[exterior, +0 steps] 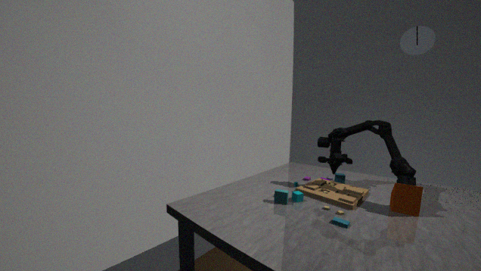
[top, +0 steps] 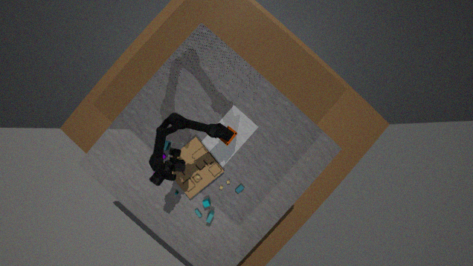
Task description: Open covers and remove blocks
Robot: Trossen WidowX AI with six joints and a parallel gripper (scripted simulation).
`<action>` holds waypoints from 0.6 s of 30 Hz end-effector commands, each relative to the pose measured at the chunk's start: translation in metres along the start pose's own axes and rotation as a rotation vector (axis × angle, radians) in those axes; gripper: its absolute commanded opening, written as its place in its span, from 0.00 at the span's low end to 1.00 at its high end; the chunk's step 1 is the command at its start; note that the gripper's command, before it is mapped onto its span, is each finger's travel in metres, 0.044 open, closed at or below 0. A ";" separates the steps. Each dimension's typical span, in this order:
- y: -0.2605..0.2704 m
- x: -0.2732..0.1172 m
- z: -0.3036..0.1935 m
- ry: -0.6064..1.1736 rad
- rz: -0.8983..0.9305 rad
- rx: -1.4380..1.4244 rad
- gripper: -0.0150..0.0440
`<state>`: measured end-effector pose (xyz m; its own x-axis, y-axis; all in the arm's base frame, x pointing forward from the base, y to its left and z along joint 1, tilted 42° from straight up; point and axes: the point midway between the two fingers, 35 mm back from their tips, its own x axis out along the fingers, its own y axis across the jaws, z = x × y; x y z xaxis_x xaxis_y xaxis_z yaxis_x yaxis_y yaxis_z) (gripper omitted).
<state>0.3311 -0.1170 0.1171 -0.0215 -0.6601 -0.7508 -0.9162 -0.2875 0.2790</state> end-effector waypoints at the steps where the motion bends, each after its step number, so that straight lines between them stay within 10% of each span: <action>1: 0.000 0.006 -0.001 0.004 0.000 -0.008 0.25; 18: -0.001 0.051 -0.003 0.006 0.000 -0.008 0.25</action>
<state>0.3318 -0.1511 0.0828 -0.0192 -0.6651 -0.7465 -0.9144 -0.2902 0.2821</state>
